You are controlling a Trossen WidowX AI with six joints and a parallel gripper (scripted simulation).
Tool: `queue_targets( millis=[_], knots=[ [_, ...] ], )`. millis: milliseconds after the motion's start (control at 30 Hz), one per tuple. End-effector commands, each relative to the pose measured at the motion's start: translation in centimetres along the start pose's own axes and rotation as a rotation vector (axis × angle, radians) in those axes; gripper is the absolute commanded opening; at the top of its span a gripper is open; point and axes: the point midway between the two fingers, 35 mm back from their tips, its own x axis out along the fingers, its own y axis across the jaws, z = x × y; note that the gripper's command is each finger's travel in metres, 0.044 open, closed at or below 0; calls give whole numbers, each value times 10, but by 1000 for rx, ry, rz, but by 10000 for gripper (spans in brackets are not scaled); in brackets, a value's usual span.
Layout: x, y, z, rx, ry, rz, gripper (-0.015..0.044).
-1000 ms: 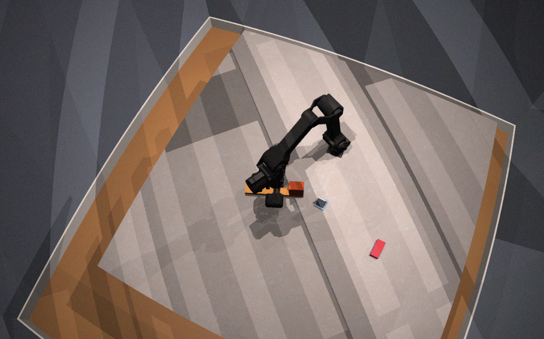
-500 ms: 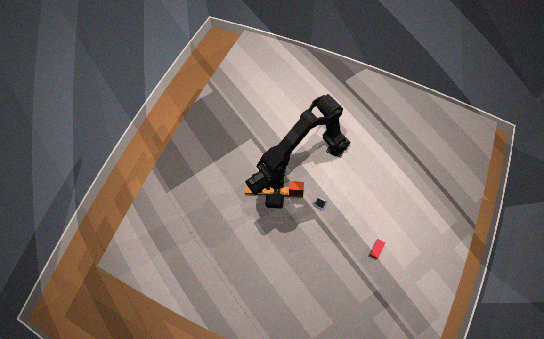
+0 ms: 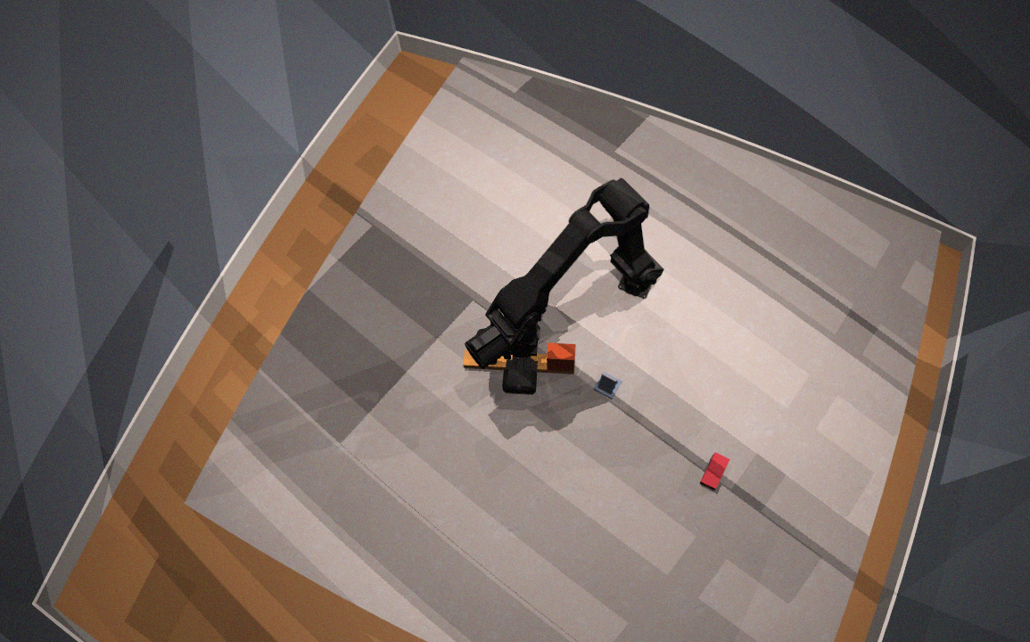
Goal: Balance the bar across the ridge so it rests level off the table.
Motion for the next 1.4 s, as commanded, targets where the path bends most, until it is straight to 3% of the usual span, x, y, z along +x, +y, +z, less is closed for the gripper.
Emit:
queue_targets(
  millis=[0, 67, 1367],
  knots=[
    [-2, 0, 0, 0, 0, 0, 32],
    [-6, 1, 1, 0, 0, 0, 0],
    [-97, 0, 0, -1, -2, -2, 0]
  ],
)
